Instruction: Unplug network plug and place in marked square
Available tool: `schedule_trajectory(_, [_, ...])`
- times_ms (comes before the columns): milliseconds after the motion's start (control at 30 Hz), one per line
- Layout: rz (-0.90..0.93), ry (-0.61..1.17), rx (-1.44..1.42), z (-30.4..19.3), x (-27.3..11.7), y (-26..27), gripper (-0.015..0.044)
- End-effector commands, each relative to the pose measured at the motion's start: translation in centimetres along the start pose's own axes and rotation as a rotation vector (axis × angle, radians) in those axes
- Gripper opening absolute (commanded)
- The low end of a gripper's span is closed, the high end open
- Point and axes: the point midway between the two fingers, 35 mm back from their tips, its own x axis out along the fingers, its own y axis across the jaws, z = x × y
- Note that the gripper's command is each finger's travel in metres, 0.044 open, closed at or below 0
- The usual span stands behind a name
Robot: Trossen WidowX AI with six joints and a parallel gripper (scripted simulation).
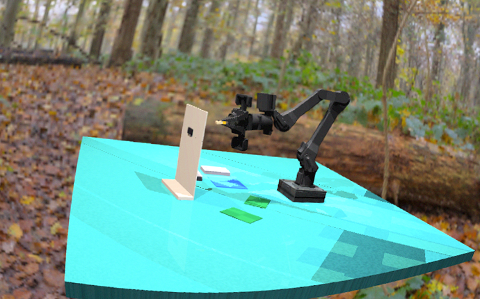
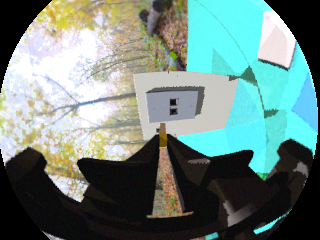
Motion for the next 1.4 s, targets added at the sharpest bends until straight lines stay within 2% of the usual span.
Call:
schedule_trajectory(0, [-0.055, -0.071, 0.032, 1.3, -0.1, -0.7, 0.0000])
schedule_trajectory(567, [-0.391, -0.376, 0.222, 5.3, -2.7, -7.1, 0.0000])
schedule_trajectory(1200, [-0.811, -0.692, 0.334, 6.8, -9.6, -13.0, 0.0000])
schedule_trajectory(1367, [-0.826, -0.702, 0.335, 6.8, -9.9, -13.2, 0.0000])
